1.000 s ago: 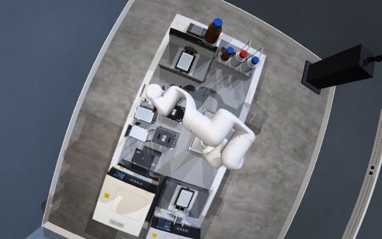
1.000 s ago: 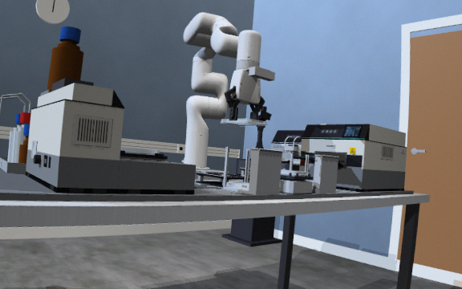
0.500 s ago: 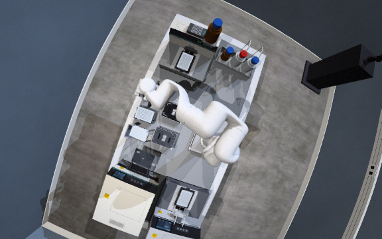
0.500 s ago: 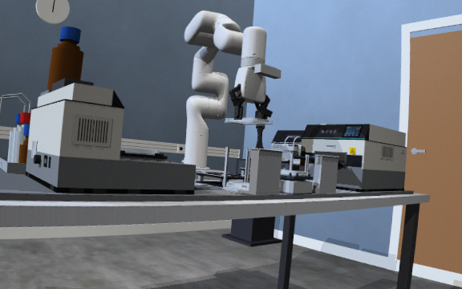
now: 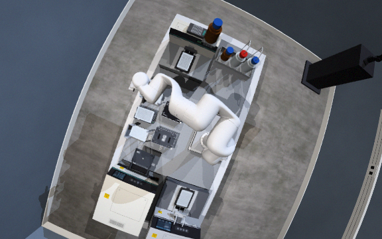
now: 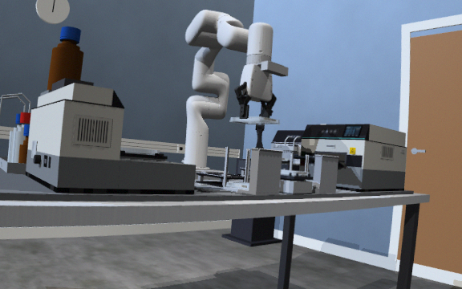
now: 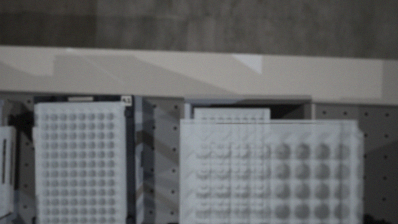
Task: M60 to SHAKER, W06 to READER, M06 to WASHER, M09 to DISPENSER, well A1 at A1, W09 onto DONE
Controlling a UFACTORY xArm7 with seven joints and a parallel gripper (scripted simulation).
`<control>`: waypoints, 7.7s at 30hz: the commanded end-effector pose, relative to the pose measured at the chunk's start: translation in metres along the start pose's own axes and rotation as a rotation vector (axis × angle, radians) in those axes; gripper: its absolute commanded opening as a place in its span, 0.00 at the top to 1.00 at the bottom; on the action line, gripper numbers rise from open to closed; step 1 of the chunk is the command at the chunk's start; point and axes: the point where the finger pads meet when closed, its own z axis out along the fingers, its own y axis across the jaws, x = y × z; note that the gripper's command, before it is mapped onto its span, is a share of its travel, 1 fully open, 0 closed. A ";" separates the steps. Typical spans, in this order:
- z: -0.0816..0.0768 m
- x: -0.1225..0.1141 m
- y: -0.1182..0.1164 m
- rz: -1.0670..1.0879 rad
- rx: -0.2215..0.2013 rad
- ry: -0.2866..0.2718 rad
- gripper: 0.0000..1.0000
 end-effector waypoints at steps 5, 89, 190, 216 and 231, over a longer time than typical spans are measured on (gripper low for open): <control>-0.002 0.010 0.003 0.000 -0.001 0.002 1.00; 0.063 0.010 0.003 0.000 -0.001 0.002 1.00; 0.117 0.010 0.003 0.000 -0.001 0.002 1.00; 0.133 0.010 0.003 0.000 -0.001 0.002 1.00; 0.141 0.010 0.003 0.000 -0.001 0.002 1.00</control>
